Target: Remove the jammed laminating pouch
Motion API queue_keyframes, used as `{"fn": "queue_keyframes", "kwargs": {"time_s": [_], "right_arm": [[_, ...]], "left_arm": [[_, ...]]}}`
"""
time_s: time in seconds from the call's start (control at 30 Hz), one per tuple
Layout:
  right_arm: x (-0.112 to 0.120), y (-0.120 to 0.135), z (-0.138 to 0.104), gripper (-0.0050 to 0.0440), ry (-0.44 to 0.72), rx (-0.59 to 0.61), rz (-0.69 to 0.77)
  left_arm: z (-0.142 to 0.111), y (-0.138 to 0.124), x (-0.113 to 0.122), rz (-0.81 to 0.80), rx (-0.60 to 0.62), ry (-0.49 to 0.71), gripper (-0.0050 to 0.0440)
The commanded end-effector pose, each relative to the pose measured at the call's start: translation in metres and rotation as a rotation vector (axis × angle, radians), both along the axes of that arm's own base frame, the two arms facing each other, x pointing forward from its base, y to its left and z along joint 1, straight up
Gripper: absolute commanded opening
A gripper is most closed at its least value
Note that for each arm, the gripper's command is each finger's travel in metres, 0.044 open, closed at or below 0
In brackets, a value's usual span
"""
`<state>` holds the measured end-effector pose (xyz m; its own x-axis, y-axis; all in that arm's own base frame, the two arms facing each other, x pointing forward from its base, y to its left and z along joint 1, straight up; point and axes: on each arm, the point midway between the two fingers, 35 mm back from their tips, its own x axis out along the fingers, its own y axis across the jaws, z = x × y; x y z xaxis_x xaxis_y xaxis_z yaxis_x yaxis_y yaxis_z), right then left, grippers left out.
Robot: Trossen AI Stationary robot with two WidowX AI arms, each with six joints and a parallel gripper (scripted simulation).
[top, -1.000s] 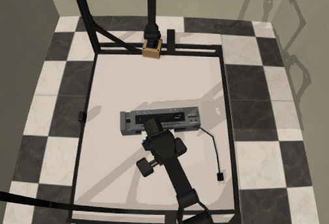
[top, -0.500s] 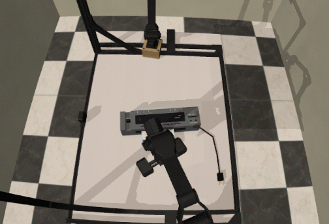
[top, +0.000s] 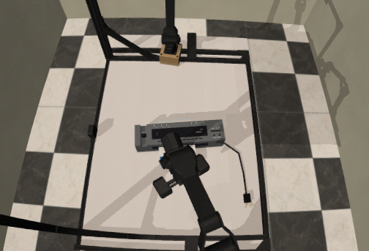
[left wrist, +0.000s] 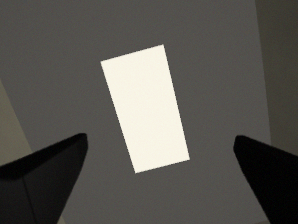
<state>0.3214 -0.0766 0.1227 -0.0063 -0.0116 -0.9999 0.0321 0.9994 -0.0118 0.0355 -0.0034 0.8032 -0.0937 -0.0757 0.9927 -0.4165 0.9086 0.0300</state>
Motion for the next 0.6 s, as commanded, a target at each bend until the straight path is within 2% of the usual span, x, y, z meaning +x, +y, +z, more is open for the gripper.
{"fn": "queue_keyframes", "kwargs": {"time_s": [0.0, 0.03, 0.07, 0.17, 0.37, 0.53, 0.57], "right_arm": [[0.002, 0.0, 0.009, 0.044, -0.029, -0.007, 0.0], [0.002, 0.0, 0.009, 0.044, -0.029, -0.007, 0.0], [0.008, -0.003, 0.002, 0.0266, -0.073, -0.035, 0.079], [0.022, -0.008, -0.014, 0.0266, -0.189, -0.137, 0.306], [0.04, -0.016, -0.032, 0.0266, -0.277, -0.313, 0.569], [0.041, -0.017, -0.033, 0.0266, -0.364, -0.457, 0.772], [0.041, -0.017, -0.033, 0.0266, -0.364, -0.457, 0.772]], "left_arm": [[0.001, 0.0, -0.008, -0.002, 0.001, -0.018, 0.044], [0.001, 0.0, -0.008, -0.002, 0.001, -0.018, 0.044], [0.0, 0.0, -0.001, 0.0, 0.0, -0.002, 0.044], [0.0, 0.0, -0.001, 0.0, 0.0, -0.002, 0.044], [0.0, 0.0, -0.001, 0.0, 0.0, -0.002, 0.044], [0.0, 0.0, -0.001, 0.0, 0.0, -0.002, 0.044], [0.0, 0.0, -0.001, 0.0, 0.0, -0.002, 0.044]]}}
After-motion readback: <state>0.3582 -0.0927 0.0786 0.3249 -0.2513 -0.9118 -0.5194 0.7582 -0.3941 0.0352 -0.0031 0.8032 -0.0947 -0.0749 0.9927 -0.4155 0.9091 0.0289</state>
